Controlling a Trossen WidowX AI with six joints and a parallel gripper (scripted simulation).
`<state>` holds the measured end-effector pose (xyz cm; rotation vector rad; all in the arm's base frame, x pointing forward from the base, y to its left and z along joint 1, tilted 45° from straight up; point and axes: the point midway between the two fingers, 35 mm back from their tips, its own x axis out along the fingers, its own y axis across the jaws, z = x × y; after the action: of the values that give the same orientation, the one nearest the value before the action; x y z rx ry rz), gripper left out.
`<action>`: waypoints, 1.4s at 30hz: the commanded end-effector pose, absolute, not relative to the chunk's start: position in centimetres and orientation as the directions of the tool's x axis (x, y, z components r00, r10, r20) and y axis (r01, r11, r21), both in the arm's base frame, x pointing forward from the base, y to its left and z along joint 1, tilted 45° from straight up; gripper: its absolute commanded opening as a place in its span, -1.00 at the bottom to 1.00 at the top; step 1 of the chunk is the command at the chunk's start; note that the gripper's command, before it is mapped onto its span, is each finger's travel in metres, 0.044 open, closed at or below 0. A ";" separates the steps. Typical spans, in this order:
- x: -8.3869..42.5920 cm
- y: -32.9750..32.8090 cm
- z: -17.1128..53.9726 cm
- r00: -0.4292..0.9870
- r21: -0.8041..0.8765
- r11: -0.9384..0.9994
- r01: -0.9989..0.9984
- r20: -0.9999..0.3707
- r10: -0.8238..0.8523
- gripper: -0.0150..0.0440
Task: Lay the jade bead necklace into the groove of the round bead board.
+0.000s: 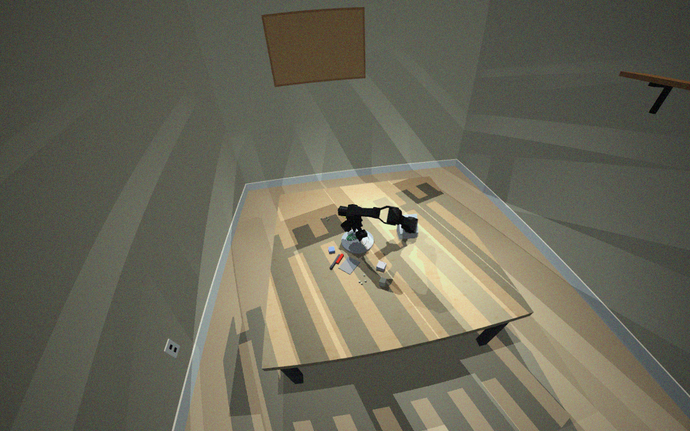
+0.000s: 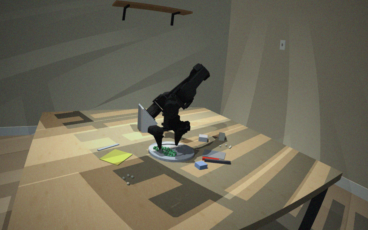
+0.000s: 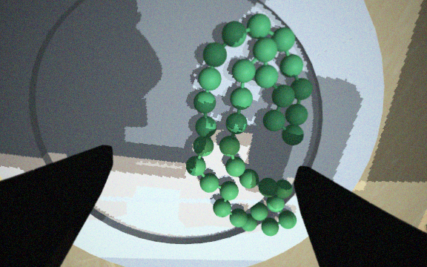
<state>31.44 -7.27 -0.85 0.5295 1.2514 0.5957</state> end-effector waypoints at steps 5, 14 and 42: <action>32.8 -12.0 -1.0 0.209 0.521 0.705 -0.482 -0.713 0.670 0.20; 33.1 -11.4 -1.8 0.210 0.516 0.702 -0.491 -0.712 0.670 -0.08; 33.7 -9.4 -3.9 0.210 0.516 0.701 -0.492 -0.711 0.671 -0.08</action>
<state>33.88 -9.98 -3.24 0.1747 1.0828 0.8075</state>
